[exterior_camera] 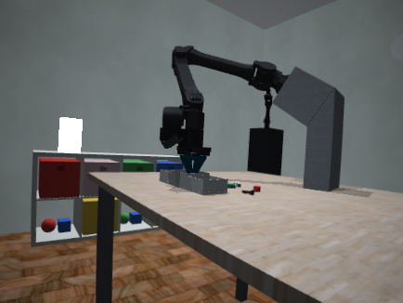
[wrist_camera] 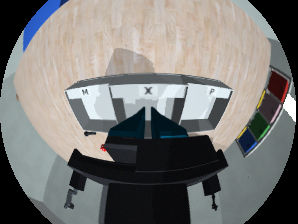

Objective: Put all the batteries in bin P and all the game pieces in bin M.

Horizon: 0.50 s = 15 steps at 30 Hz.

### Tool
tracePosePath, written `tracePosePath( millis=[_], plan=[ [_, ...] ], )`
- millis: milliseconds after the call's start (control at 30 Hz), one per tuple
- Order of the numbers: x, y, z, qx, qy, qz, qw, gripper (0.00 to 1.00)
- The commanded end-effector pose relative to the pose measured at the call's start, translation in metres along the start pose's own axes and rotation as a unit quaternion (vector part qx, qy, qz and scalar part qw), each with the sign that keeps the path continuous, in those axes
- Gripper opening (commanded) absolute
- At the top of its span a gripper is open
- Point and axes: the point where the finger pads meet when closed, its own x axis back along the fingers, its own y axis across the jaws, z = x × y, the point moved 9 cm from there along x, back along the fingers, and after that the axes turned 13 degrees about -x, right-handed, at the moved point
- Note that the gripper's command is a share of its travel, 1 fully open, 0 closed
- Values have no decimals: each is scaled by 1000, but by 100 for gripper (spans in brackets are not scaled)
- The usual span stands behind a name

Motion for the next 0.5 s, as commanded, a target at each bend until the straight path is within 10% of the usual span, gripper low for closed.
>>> tracePosePath(
  millis=[0, 467],
  plan=[
    [-10, 0, -4, 3, -6, 1, 1000, 8],
    [2, 3, -15, 2, -21, -1, 1000, 8]
  ],
)
